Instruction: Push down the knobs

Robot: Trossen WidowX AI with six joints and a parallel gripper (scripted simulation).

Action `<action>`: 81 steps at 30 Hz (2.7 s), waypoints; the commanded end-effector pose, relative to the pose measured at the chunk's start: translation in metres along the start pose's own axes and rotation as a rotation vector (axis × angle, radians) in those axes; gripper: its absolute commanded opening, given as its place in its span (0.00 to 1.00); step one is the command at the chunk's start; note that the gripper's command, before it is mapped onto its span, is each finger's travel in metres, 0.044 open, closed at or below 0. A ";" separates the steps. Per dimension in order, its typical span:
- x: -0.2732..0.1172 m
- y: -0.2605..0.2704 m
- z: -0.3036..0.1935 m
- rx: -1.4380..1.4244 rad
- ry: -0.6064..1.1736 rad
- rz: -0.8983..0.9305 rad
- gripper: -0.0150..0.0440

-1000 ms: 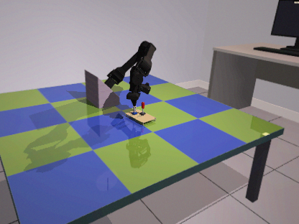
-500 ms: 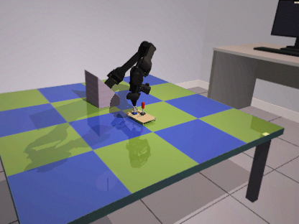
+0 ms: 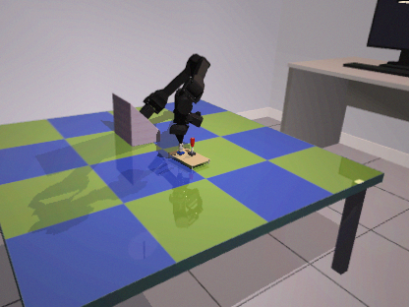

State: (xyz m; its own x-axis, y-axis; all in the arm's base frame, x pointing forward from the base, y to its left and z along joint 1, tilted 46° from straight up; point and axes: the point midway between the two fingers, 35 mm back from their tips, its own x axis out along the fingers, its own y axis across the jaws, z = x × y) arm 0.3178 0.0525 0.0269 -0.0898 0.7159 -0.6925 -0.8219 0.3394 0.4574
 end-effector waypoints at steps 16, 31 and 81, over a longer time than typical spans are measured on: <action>-0.010 0.001 0.001 -0.001 -0.002 0.004 0.61; -0.027 -0.012 -0.002 0.438 -0.017 -0.050 0.25; -0.056 -0.006 0.030 2.168 -0.022 -0.009 0.25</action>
State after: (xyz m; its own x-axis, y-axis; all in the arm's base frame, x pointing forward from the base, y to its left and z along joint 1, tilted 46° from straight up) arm 0.3433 0.0288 0.0763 -0.0747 0.7081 -0.7022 0.8929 0.3610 0.2691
